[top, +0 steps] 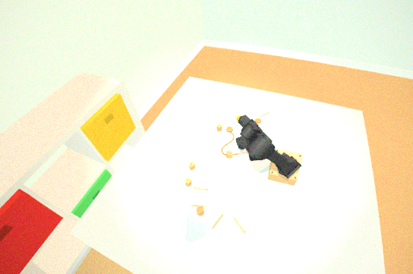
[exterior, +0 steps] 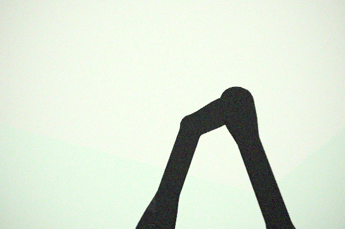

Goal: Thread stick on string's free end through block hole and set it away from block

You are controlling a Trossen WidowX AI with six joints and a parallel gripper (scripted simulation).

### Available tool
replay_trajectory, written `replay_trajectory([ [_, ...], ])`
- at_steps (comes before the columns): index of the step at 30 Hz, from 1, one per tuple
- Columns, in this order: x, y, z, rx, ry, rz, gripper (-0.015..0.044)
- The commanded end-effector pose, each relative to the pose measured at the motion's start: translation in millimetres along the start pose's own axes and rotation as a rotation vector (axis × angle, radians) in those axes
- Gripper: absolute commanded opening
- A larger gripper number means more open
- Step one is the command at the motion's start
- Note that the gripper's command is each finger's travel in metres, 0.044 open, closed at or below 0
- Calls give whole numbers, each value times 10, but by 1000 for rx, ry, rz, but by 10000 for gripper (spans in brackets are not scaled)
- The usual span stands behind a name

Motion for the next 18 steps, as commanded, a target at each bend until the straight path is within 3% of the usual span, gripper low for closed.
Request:
replay_trajectory([
  [1, 55, -52, -39, -36, -1, -4, 0],
  [11, 89, -87, -56, -57, -1, -7, 0],
  [18, 95, -62, -36, -55, -7, -2, 184],
])
Point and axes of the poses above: the point midway between the two fingers, 35 mm back from their tips, its own y axis back along the fingers, its own z axis across the jaws, x = y × z, the point moved 5 cm from there along y, back along the fingers, and after that the axes turned 5 degrees about y, right-handed, at the moved point
